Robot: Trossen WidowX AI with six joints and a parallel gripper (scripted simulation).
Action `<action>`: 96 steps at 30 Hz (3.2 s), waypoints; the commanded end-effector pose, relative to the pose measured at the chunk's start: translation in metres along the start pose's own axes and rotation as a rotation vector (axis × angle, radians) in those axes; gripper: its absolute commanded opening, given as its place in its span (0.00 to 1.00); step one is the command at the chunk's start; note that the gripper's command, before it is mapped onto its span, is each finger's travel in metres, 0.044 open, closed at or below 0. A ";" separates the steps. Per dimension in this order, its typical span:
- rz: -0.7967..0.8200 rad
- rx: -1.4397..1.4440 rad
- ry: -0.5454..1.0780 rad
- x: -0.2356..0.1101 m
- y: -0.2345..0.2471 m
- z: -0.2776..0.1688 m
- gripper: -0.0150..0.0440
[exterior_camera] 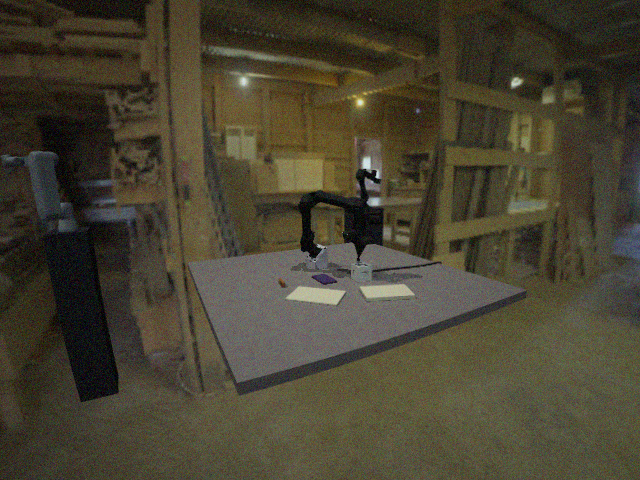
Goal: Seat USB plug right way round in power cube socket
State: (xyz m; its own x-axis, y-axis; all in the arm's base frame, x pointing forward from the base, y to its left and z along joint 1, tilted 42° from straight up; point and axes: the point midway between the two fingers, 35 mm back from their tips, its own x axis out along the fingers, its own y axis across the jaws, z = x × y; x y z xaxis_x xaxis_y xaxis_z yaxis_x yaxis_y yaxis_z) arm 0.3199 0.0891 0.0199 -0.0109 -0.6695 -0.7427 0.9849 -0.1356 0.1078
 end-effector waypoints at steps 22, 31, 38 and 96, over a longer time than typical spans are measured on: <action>-0.001 -0.012 0.004 -0.014 0.000 0.000 0.25; 0.001 -0.220 0.002 -0.013 0.000 0.000 0.25; 0.001 -0.405 0.001 -0.013 0.000 0.000 0.25; 0.002 -1.923 0.000 -0.013 0.000 0.000 0.25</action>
State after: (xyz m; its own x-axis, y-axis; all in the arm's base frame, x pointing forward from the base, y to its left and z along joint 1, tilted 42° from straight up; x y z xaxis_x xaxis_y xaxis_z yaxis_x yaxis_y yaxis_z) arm 0.3199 0.0975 0.0301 -0.0111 -0.6697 -0.7426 -0.1198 0.7381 -0.6639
